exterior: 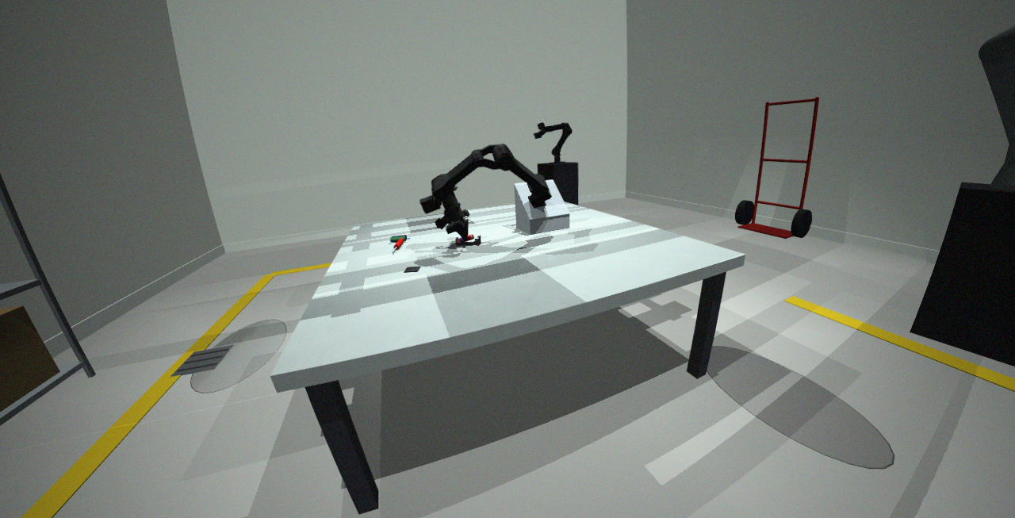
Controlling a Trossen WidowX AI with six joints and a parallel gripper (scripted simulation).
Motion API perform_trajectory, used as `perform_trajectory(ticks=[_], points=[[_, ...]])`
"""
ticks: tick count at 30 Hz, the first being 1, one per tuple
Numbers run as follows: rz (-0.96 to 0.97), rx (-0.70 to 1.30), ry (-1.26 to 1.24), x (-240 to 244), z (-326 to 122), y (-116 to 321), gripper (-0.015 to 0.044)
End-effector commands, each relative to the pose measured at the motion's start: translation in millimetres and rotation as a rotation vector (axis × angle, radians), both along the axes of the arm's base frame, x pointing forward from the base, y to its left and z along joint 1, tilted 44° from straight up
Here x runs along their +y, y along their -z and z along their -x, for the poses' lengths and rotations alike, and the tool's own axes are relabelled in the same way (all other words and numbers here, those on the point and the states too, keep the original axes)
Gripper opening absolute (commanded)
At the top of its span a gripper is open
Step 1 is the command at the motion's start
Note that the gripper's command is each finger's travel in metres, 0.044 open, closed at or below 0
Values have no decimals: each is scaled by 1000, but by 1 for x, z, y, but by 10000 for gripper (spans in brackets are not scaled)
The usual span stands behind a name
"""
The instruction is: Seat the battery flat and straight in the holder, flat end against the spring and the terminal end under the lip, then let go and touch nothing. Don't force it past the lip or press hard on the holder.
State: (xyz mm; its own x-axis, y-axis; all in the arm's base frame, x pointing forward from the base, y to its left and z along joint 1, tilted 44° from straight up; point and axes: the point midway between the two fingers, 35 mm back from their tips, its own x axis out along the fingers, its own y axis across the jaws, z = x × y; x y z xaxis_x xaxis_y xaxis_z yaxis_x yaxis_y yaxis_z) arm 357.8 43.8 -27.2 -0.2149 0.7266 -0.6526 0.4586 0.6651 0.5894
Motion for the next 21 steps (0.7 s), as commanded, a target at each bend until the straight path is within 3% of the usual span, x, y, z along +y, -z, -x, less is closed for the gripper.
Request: perform_trajectory(ticks=[1,21], points=[[17,-15,7,0,-1,4,60],[60,-61,55,3,2,4,60]])
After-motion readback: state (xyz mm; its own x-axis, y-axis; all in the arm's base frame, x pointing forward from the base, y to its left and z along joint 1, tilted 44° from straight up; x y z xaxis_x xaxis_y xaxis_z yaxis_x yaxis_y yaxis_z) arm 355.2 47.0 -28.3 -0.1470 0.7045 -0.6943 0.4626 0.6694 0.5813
